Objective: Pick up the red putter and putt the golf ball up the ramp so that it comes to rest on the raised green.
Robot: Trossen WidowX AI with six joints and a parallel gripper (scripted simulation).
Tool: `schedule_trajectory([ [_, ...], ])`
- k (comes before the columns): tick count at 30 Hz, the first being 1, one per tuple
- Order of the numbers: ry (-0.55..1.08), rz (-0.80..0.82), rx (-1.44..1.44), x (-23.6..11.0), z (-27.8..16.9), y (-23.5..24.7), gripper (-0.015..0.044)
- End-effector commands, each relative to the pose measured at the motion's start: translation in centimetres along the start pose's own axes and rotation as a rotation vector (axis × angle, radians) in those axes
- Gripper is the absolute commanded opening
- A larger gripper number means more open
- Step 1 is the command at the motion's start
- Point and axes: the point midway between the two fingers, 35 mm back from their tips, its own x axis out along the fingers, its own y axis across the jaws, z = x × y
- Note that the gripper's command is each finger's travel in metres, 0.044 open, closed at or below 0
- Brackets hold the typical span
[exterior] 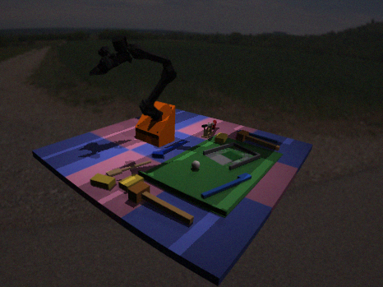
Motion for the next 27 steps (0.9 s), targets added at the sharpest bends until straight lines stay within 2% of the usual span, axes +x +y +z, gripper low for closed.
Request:
schedule_trajectory([
  [1,0.009,0.004,0.006,0.2,-0.2,0.0,0.0426],
  [2,0.038,0.016,0.025,0.6,-0.6,-0.2,0.0440],
  [10,0.372,0.103,0.037,7.5,-6.5,-1.4,0.0440],
  [16,0.618,0.203,-0.073,11.4,-13.5,0.0,0.0440],
  [22,0.851,0.350,-0.228,12.5,-21.9,3.2,0.0440],
  [27,1.022,0.504,-0.385,10.7,-29.1,6.7,0.0440],
])
